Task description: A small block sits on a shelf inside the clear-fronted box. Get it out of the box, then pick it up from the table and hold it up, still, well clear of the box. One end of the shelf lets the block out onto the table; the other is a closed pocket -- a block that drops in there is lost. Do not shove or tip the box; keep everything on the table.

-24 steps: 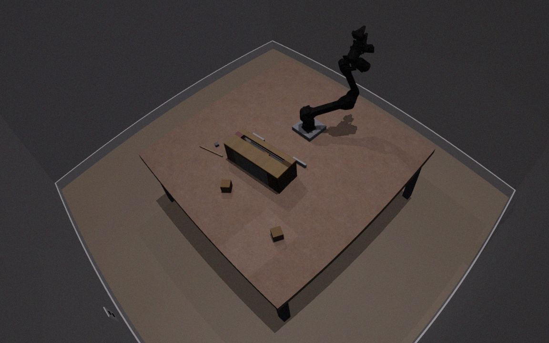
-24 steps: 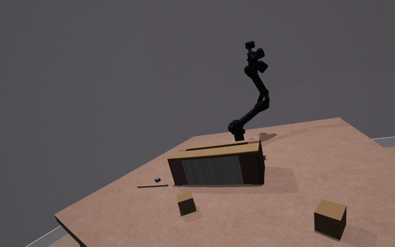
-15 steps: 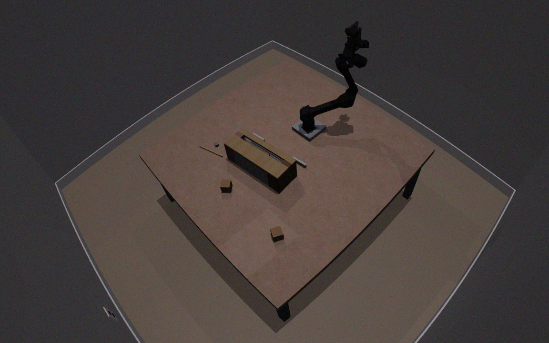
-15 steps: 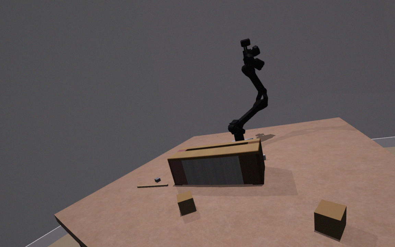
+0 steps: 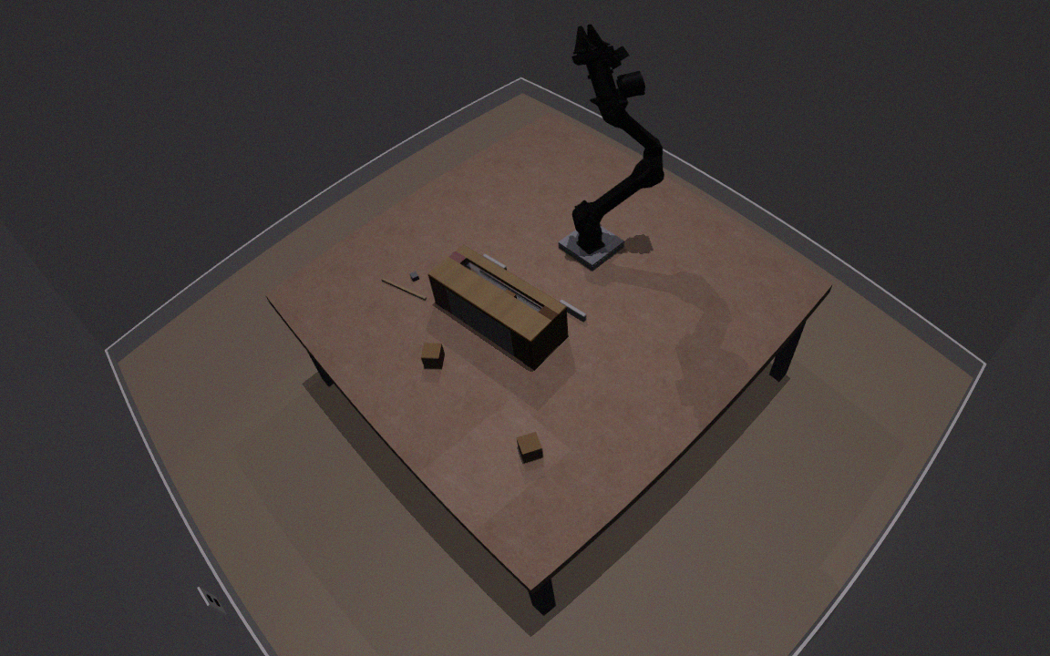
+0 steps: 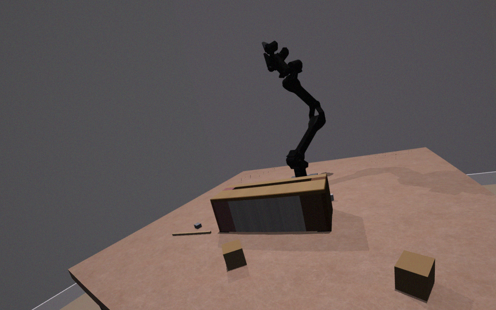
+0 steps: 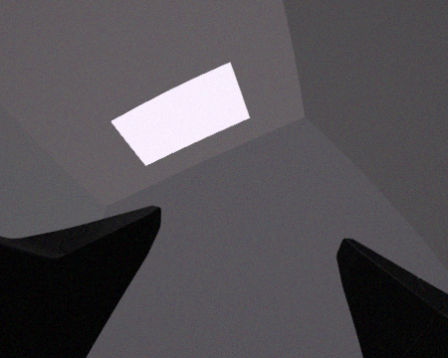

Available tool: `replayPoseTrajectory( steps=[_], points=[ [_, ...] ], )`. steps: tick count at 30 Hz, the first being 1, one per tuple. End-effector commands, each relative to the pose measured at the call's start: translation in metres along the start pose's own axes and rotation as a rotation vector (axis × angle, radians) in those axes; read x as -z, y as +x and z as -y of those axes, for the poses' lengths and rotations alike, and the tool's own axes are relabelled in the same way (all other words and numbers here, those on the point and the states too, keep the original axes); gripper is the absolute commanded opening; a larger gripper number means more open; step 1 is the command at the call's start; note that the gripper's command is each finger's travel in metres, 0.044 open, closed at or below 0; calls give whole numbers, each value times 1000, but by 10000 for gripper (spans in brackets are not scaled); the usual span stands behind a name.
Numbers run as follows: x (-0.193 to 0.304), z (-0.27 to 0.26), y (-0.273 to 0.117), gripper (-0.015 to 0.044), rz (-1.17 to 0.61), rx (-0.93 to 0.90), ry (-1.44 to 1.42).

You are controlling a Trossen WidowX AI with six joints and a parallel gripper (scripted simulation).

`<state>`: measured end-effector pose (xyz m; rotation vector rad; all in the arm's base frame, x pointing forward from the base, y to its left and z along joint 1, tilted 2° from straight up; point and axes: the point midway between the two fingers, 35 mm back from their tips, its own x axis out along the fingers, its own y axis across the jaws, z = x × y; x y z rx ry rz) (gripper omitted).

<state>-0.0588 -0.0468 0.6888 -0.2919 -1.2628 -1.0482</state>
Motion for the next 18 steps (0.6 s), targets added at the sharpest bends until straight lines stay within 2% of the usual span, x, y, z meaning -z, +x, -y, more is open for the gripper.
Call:
replayPoseTrajectory(
  steps=[1,9,18],
  points=[
    [29,-18,2,400,-71,-67,41],
    [102,-63,-2,400,-276,-205,118],
    [230,-131,-49,400,-715,-380,218]
  ],
)
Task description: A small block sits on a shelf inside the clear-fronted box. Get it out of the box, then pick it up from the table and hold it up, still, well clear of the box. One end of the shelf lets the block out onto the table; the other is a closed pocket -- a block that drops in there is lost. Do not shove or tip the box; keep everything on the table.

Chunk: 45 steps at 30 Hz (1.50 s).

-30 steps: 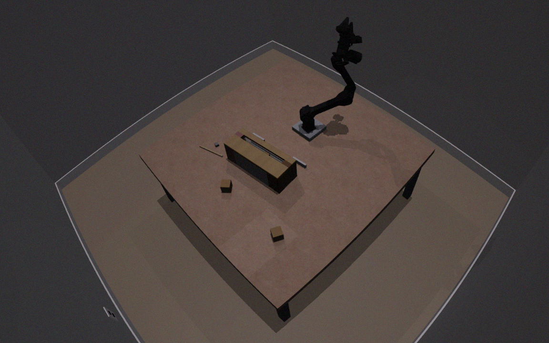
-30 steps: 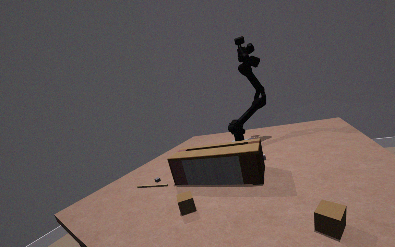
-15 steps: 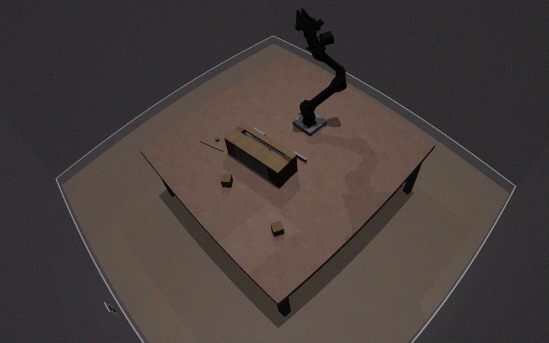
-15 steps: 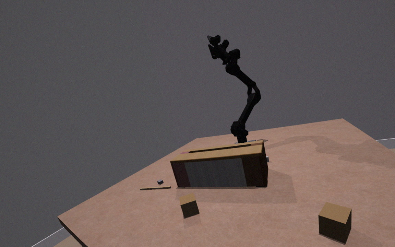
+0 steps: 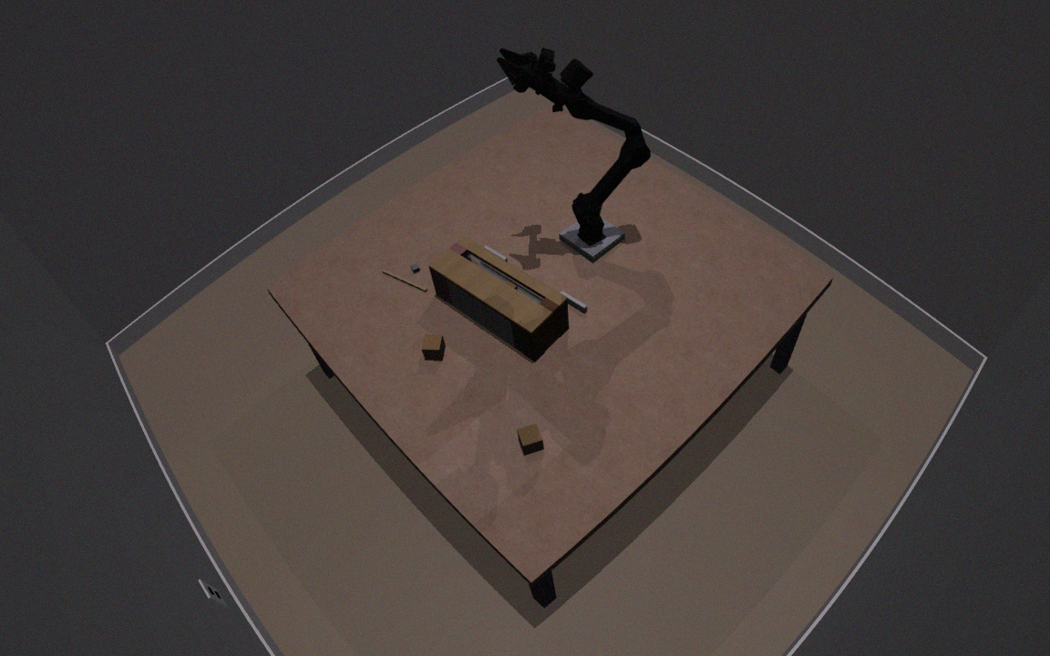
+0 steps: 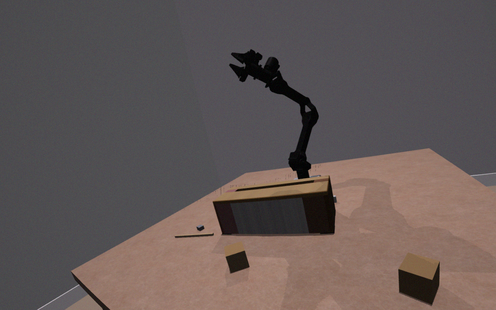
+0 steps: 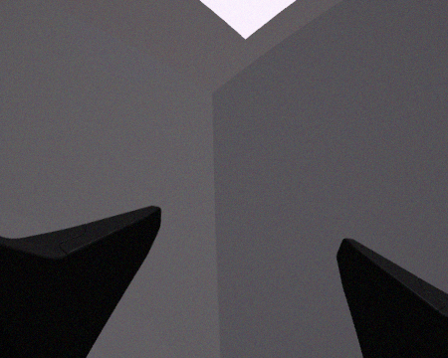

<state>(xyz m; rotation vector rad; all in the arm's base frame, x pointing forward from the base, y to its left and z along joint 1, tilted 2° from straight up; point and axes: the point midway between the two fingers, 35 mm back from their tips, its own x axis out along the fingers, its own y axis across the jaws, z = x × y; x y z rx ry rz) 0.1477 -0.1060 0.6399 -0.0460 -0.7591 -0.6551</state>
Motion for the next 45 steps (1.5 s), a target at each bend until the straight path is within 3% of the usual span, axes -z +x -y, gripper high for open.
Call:
replayPoseTrajectory(
  steps=[1,12,18,24,29,35,38,45],
  points=[
    [65,-19,13,400,-200,-60,58],
    [236,-67,-11,400,-812,-129,244],
    [318,-89,-61,400,-1203,-80,350],
    [380,-103,-134,400,-1631,79,427],
    [407,-106,-202,400,-1968,309,439],
    [408,-103,-284,400,-2337,767,344],
    [404,-102,-300,400,-2398,893,301],
    [405,-102,-300,400,-2398,893,301]
  ],
)
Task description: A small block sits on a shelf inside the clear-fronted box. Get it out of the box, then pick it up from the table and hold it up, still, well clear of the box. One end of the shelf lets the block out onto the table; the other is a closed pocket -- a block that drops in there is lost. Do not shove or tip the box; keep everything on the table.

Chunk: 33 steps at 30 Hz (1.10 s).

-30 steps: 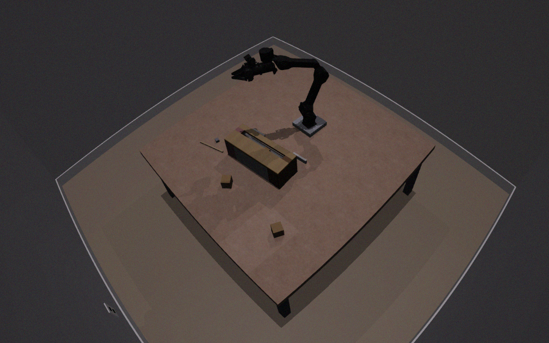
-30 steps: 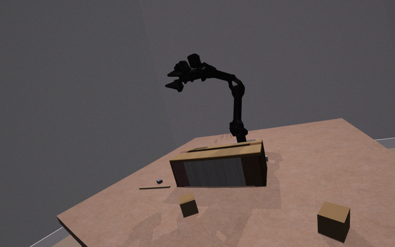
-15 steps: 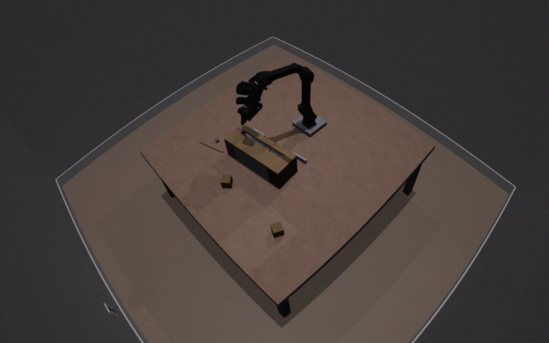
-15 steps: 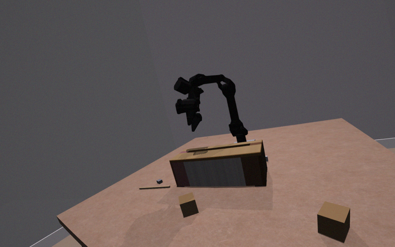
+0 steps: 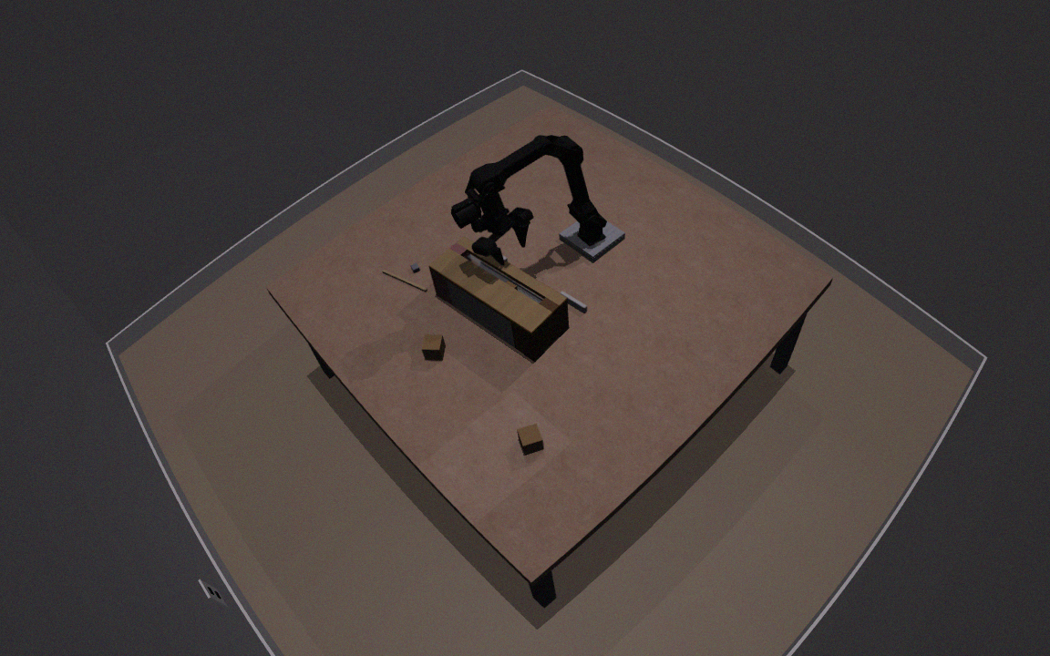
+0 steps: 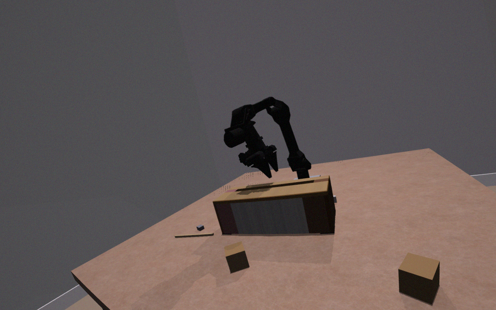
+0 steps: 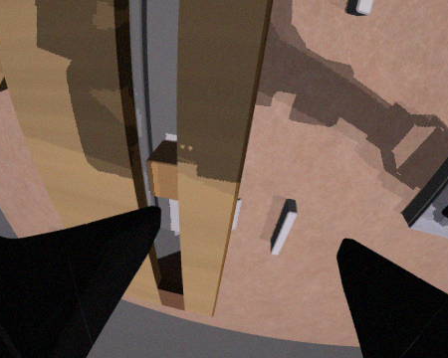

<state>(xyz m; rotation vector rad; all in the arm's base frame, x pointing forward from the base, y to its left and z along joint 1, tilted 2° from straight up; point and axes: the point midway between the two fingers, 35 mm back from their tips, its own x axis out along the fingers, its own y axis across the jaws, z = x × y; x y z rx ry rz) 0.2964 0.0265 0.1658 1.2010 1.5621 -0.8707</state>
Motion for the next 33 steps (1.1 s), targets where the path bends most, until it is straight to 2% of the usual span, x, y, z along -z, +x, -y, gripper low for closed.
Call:
replayPoseTrajectory(
  steps=[1,33],
  points=[
    [1,-1,1,400,-9,4,11],
    [-22,-7,46,400,-8,3,11]
  ],
)
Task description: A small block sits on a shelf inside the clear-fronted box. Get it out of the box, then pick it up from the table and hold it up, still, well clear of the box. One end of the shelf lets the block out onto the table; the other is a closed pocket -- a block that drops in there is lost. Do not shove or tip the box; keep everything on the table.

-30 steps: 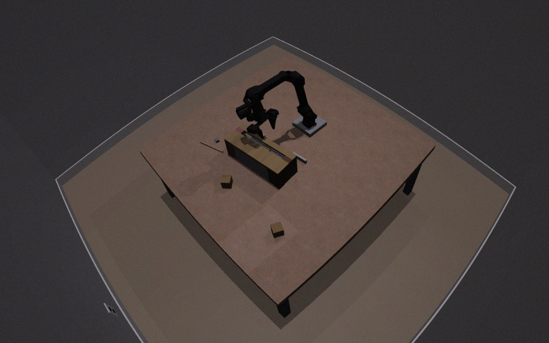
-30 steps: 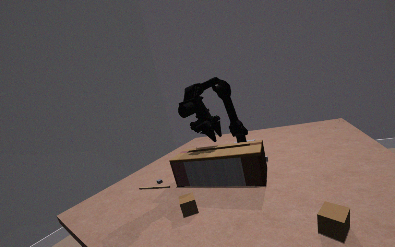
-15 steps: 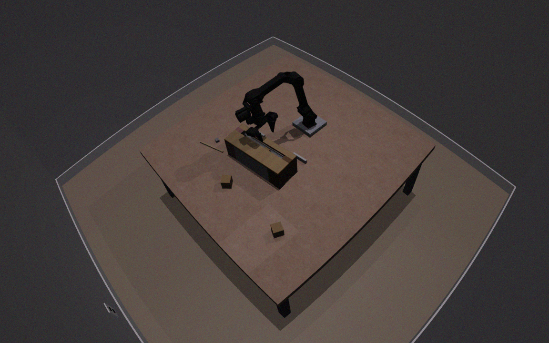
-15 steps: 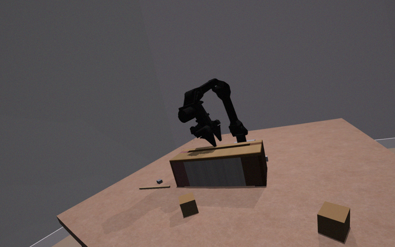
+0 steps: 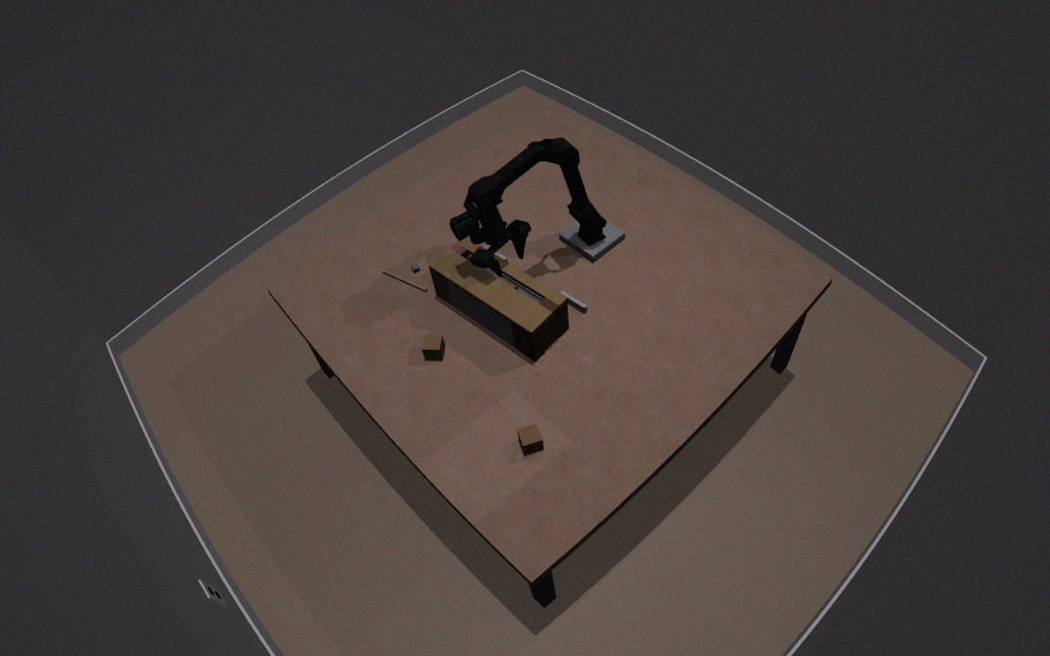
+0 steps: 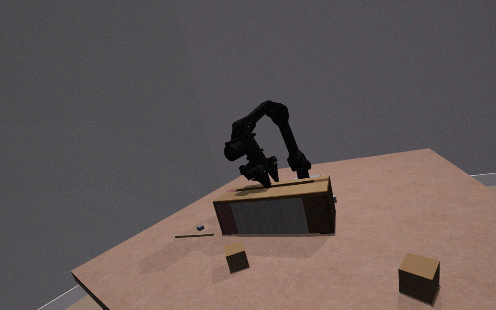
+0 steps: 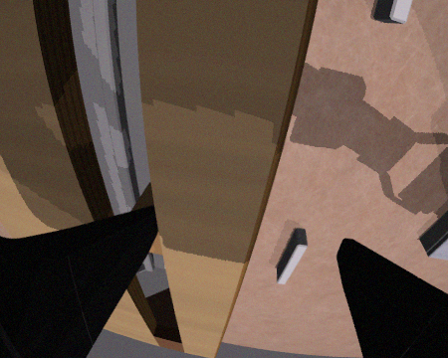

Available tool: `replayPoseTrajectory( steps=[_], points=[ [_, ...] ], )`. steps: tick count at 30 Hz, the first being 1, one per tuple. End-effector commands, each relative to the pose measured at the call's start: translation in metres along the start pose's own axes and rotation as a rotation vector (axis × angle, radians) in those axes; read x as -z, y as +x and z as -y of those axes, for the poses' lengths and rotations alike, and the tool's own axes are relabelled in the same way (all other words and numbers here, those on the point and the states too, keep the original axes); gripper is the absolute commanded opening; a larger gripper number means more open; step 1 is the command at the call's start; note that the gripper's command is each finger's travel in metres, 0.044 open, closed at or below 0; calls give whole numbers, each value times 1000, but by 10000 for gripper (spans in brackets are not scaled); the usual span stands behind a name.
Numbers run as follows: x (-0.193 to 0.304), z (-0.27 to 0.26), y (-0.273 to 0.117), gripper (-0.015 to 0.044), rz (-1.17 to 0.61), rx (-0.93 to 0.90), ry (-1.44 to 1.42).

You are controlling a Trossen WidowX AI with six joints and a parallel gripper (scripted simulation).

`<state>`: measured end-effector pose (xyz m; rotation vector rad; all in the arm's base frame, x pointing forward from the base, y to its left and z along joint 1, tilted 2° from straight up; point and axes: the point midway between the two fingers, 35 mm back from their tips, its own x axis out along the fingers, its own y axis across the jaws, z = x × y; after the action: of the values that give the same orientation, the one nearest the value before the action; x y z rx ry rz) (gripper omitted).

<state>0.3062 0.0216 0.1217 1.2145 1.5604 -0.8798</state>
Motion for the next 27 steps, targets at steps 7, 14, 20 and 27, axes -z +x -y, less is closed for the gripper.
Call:
replayPoseTrajectory(
  steps=[7,14,20,27],
  points=[
    [-7,1,16,400,-4,5,-2],
    [-11,1,26,400,-4,5,-2],
    [-11,1,24,400,-2,2,1],
    [4,1,30,400,-4,5,2]
  ],
)
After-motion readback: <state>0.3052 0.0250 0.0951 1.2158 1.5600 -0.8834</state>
